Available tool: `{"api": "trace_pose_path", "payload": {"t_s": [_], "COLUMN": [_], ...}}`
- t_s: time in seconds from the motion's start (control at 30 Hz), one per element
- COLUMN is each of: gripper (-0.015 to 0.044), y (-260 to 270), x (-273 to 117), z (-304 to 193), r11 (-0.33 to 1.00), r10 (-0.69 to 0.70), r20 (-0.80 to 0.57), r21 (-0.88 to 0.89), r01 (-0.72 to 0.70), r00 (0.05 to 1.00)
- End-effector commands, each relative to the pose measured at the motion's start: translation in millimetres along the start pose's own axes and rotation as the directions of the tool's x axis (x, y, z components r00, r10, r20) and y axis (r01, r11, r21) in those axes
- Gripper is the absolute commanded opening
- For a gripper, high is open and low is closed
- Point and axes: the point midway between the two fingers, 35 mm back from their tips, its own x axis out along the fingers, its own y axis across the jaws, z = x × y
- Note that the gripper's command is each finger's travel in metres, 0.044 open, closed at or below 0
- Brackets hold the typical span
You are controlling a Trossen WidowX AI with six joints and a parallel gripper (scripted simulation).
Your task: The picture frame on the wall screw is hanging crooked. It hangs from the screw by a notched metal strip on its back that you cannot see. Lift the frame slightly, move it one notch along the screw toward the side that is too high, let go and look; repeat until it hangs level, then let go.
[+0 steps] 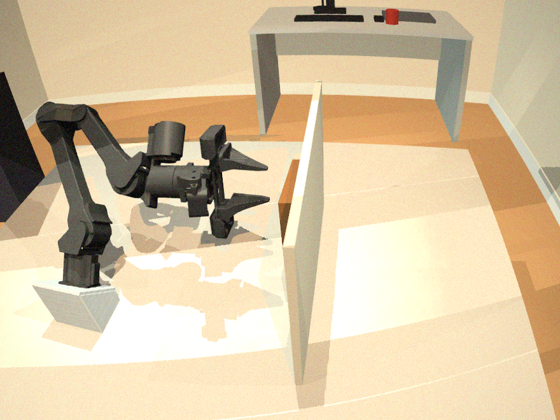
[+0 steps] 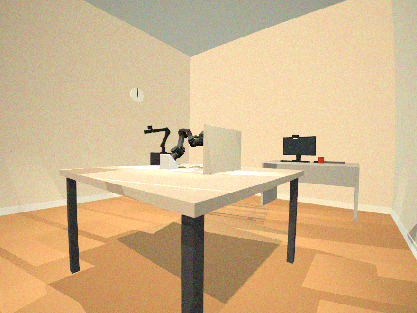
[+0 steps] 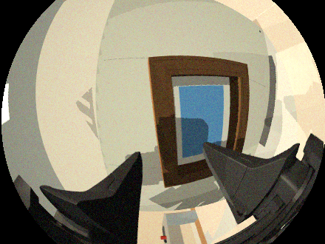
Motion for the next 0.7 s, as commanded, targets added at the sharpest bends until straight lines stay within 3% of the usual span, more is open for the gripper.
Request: {"api": "trace_pose_path", "payload": {"t_s": [0.0, 0.67], "gripper": [0.0260, 0.0260], "y": [2, 3], "x": [1, 20], "z": [0, -1], "r11": [1.000, 1.000], "r10": [0.008, 0.009], "r20": [0.003, 0.002], "r21": [-0.006, -0.006], "r01": [-0.008, -0.009], "r00": [1.000, 1.000]}}
